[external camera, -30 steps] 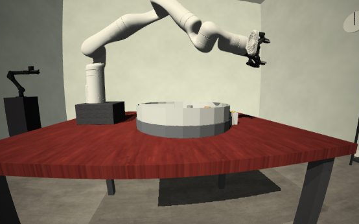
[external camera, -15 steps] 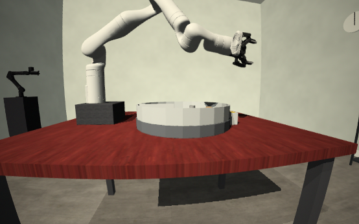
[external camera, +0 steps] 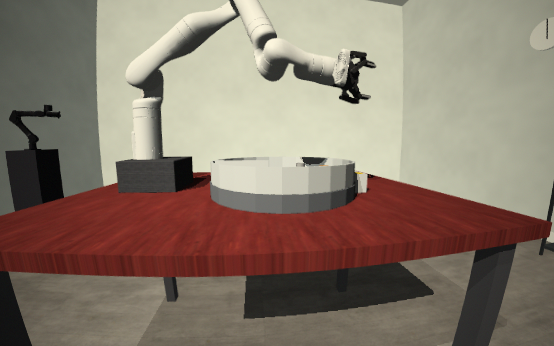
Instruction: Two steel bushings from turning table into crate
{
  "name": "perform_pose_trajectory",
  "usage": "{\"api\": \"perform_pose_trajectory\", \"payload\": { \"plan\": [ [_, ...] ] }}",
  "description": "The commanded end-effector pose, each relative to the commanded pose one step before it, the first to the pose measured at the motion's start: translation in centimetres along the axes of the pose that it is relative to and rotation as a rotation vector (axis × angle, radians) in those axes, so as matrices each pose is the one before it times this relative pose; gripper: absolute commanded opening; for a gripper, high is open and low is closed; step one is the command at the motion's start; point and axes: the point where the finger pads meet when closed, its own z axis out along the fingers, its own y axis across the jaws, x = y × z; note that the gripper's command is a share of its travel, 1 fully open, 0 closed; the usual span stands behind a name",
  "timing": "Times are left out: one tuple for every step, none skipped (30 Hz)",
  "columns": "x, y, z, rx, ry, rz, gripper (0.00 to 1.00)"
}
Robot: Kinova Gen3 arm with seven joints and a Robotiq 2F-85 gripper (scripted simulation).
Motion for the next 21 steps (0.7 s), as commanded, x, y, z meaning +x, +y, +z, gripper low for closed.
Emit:
{"api": "perform_pose_trajectory", "payload": {
  "plan": [
    [-0.35, -0.696, -0.02, 0.01283, -0.00095, -0.00322, 1.0],
    [0.0, 0.0, 0.0, 0.0, 0.0, 0.0, 1.0],
    [0.0, 0.0, 0.0, 0.0, 0.0, 0.0, 1.0],
    [0.0, 0.0, 0.0, 0.0, 0.0, 0.0, 1.0],
    [-0.638, 0.365, -0.849, -0.00854, -0.00011, 0.00198, 1.0],
    [-0.838, 0.02, -0.834, 0.0, 0.0, 0.0, 1.0],
    [-0.838, 0.02, -0.834, 0.0, 0.0, 0.0, 1.0],
    [-0.838, 0.02, -0.834, 0.0, 0.0, 0.0, 1.0],
    [-0.838, 0.02, -0.834, 0.0, 0.0, 0.0, 1.0],
    [0.0, 0.0, 0.0, 0.0, 0.0, 0.0, 1.0],
    [0.0, 0.0, 0.0, 0.0, 0.0, 0.0, 1.0],
    [0.0, 0.0, 0.0, 0.0, 0.0, 0.0, 1.0],
    [0.0, 0.0, 0.0, 0.0, 0.0, 0.0, 1.0],
    [0.0, 0.0, 0.0, 0.0, 0.0, 0.0, 1.0],
    [0.0, 0.0, 0.0, 0.0, 0.0, 0.0, 1.0],
    [0.0, 0.0, 0.0, 0.0, 0.0, 0.0, 1.0],
    [0.0, 0.0, 0.0, 0.0, 0.0, 0.0, 1.0],
    [0.0, 0.0, 0.0, 0.0, 0.0, 0.0, 1.0],
    [0.0, 0.0, 0.0, 0.0, 0.0, 0.0, 1.0],
    [0.0, 0.0, 0.0, 0.0, 0.0, 0.0, 1.0],
    [0.0, 0.0, 0.0, 0.0, 0.0, 0.0, 1.0]
  ]
}}
